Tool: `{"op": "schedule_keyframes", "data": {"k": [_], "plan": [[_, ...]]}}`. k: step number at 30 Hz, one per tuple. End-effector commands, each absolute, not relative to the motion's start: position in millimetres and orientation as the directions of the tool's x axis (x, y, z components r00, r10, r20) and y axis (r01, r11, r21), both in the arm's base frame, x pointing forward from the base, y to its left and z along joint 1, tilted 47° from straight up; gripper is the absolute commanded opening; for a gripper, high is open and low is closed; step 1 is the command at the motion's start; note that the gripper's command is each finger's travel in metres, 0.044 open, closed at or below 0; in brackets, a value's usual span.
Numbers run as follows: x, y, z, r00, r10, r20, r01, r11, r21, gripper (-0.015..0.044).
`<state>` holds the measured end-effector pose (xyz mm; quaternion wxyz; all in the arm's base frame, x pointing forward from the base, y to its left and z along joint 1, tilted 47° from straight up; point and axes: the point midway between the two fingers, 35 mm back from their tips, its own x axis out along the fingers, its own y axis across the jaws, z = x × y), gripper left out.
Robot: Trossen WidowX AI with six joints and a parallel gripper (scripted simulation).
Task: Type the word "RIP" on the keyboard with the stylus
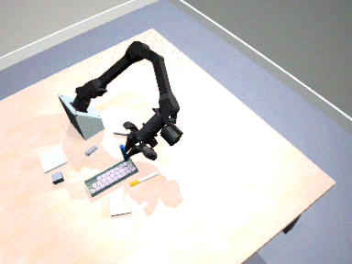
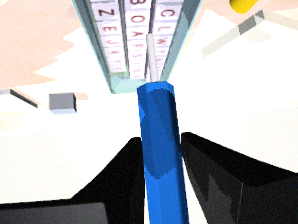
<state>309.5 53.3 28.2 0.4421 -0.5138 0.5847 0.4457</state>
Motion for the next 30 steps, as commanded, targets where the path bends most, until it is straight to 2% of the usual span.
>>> {"op": "schedule_keyframes", "data": {"k": [1, 13, 30], "plan": [[310, 34, 9, -0.089, -0.212, -0.973, -0.994, 0.079, 0.074, 0.0], [298, -26, -48, -0.083, -0.22, -0.972, -0.995, 0.077, 0.068, 0.0], [297, -12, -62, -0.084, -0.219, -0.972, -0.995, 0.077, 0.068, 0.0]]}}
